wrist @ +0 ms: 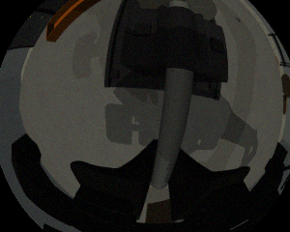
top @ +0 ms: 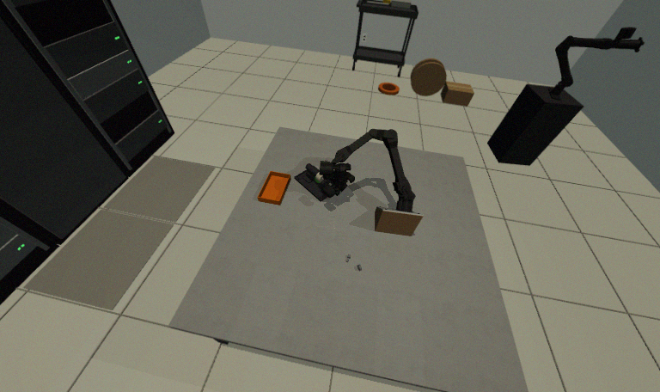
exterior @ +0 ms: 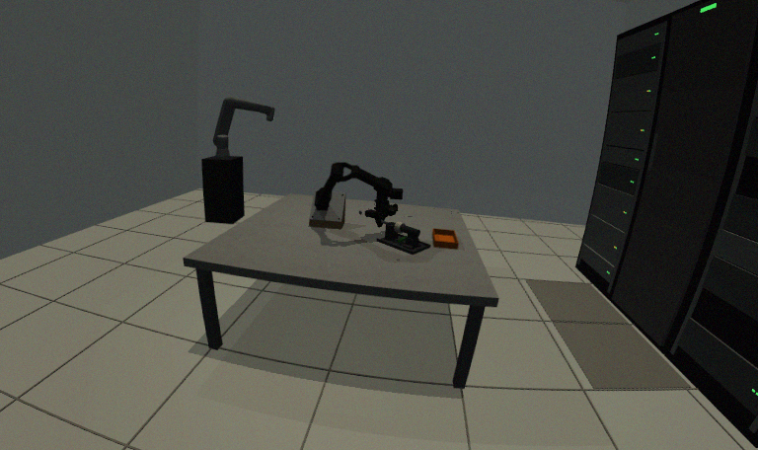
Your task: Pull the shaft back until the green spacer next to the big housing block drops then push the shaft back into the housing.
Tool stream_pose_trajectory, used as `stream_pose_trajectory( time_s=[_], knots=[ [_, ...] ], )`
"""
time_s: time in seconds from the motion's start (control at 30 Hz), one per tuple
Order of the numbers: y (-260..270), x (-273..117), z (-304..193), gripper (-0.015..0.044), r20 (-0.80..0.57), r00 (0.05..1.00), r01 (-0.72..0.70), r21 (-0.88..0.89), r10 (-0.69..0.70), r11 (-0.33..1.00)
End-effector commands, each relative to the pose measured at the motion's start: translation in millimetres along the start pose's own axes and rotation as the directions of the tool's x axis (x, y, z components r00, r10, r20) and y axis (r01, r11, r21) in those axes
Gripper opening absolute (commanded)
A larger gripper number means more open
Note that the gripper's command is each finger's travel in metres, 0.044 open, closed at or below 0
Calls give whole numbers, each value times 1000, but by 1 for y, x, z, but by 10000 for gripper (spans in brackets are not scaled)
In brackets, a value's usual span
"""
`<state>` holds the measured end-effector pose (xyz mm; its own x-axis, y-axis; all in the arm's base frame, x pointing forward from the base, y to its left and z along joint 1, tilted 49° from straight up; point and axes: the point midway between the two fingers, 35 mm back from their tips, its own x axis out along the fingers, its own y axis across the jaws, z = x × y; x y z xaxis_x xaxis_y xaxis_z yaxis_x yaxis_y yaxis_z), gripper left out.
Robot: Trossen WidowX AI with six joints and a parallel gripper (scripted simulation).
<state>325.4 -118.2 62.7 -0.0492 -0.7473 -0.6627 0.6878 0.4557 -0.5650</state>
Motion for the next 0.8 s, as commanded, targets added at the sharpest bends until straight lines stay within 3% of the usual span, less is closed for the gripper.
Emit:
stream_pose_trajectory(
  time_s=[0.0,0.77],
  knots=[
    [0,-1,3,0,4,1000,0,-1,0,1000],
    [0,-1,10,0,4,1000,0,0,0,1000]
  ],
)
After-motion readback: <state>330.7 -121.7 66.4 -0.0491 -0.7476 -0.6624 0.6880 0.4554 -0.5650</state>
